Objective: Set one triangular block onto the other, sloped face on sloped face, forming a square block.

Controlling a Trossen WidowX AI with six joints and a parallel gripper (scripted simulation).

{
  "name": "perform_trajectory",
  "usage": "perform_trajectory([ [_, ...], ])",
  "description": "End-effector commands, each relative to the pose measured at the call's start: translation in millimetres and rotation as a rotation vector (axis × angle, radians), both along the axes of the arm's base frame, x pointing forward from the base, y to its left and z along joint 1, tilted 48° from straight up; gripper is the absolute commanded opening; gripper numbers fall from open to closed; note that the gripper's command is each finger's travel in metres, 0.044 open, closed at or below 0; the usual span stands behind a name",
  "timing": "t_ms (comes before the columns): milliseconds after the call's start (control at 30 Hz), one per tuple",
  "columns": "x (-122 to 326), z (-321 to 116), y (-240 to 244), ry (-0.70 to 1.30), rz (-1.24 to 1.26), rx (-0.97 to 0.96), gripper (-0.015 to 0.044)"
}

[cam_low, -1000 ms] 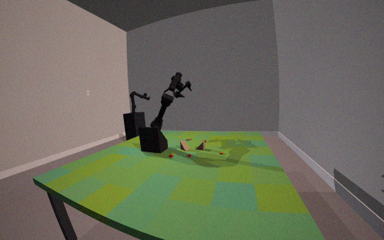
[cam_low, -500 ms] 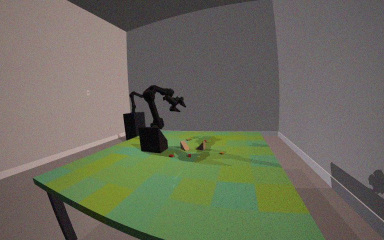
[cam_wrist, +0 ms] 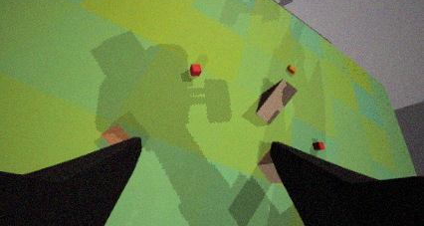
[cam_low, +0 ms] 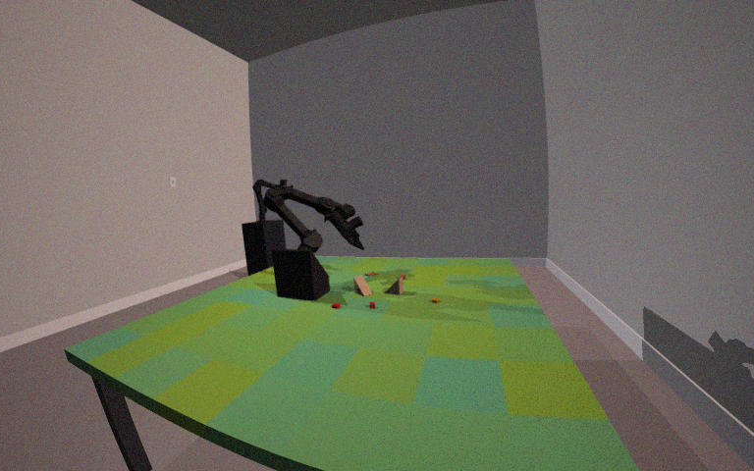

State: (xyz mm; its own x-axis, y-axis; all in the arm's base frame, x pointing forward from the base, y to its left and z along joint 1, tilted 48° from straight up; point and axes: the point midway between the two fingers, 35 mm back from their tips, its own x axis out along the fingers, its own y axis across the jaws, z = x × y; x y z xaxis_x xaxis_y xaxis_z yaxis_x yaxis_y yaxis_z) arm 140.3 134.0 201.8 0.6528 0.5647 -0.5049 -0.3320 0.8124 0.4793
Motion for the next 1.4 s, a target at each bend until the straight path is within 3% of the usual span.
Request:
perform_trajectory([
  [0, 12, -53, -15, 0.238, -0.197, 0.074, 0.044],
  [167, 14, -118, -41, 0.544, -0.496, 0.222, 0.044],
  [267, 11, -136, -49, 0.632, -0.59, 0.277, 0.044],
  [1367, 42, -159, -31, 0.629, -0.586, 0.275, 0.044],
])
